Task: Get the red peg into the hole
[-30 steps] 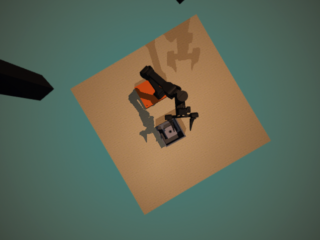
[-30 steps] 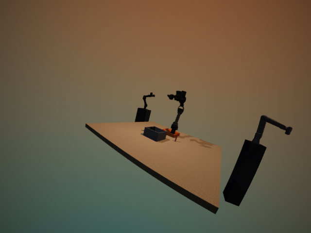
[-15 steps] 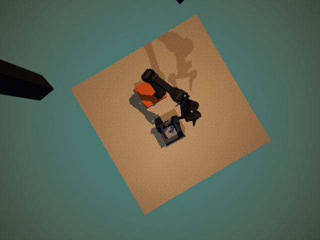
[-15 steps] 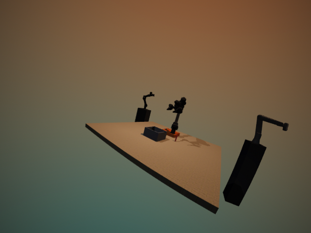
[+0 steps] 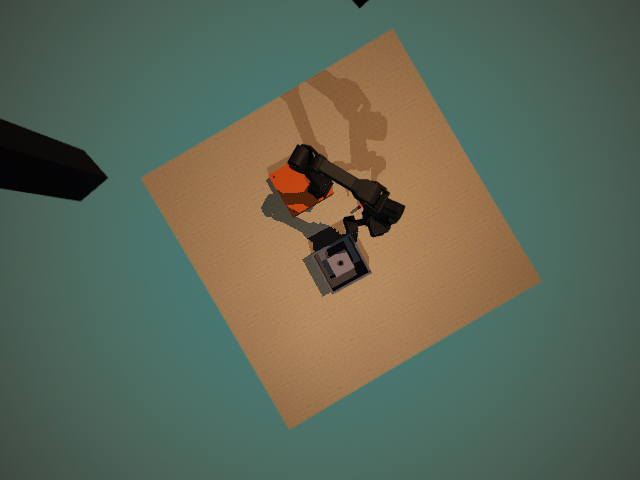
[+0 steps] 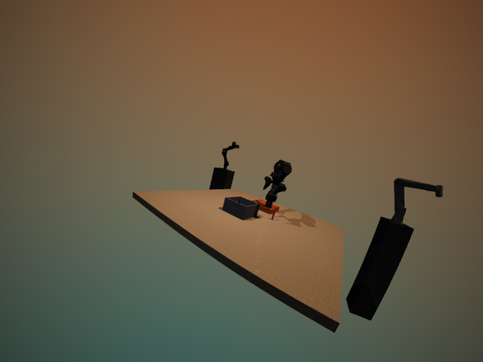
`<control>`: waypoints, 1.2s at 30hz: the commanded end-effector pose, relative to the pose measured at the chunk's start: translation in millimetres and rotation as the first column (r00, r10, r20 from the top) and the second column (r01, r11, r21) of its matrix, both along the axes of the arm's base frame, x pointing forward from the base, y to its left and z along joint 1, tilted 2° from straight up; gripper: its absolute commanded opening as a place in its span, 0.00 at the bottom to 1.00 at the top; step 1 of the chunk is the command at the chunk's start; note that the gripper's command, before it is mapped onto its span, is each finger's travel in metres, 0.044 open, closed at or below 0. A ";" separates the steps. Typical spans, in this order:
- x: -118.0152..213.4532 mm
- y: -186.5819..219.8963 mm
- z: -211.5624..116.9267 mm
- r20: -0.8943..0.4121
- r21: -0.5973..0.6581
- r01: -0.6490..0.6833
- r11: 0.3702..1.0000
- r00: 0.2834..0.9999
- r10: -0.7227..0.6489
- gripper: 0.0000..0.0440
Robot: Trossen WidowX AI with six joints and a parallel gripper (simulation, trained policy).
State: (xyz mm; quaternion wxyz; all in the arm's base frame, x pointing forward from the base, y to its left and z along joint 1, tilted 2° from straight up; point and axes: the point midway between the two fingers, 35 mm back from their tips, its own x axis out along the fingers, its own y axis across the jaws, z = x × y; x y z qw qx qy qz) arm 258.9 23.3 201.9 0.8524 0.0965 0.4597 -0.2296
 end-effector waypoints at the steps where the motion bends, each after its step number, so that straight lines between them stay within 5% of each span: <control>1: -19.4 13.2 -22.5 -0.115 0.041 0.043 0.998 0.993 -0.038 1.00; 16: -71.7 54.0 -89.6 -0.399 0.054 0.190 0.980 0.904 -0.153 1.00; 36: -77.0 64.0 -174.1 -0.405 0.041 0.221 0.974 0.895 -0.186 0.99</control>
